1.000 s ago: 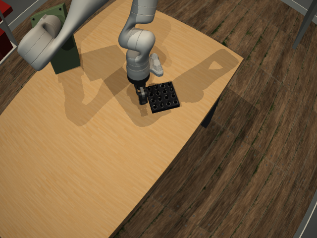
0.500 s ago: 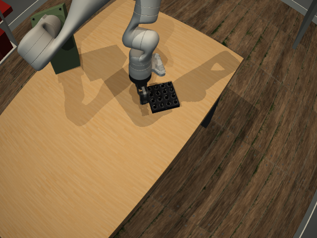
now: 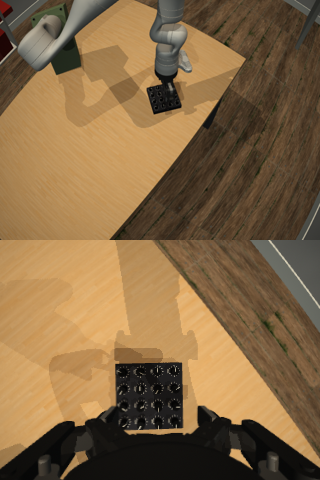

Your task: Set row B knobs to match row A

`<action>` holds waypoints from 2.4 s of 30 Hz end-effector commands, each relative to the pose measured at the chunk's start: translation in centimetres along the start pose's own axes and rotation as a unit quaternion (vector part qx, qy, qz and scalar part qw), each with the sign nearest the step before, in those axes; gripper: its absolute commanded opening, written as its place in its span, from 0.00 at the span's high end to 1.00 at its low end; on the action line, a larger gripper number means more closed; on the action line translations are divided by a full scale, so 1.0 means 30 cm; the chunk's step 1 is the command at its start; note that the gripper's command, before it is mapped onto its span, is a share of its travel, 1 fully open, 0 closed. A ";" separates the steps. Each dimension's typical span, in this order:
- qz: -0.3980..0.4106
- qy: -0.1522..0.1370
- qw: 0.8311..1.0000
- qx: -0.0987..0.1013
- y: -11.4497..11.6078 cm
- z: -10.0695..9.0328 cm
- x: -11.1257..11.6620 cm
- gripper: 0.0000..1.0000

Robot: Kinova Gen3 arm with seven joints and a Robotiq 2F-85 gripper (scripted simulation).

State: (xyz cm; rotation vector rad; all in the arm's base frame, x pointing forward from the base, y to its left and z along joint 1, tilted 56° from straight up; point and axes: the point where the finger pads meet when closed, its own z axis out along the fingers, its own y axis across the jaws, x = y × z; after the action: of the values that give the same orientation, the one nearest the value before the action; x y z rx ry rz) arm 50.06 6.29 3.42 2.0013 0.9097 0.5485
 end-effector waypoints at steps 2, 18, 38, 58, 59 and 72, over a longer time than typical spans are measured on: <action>0.012 0.006 1.000 0.007 0.007 -0.018 0.047 0.00; 0.012 0.006 1.000 0.007 0.008 -0.019 0.049 0.81; 0.012 0.006 1.000 0.007 0.008 -0.019 0.049 0.81; 0.012 0.002 1.000 0.008 0.007 -0.002 0.049 0.81; 0.012 0.002 1.000 0.008 0.007 0.001 0.049 0.81; 0.012 0.002 1.000 0.008 0.005 0.046 0.051 0.81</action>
State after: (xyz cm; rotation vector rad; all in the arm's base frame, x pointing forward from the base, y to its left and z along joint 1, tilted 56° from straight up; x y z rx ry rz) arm 51.85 7.01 3.06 2.0331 0.8972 0.5638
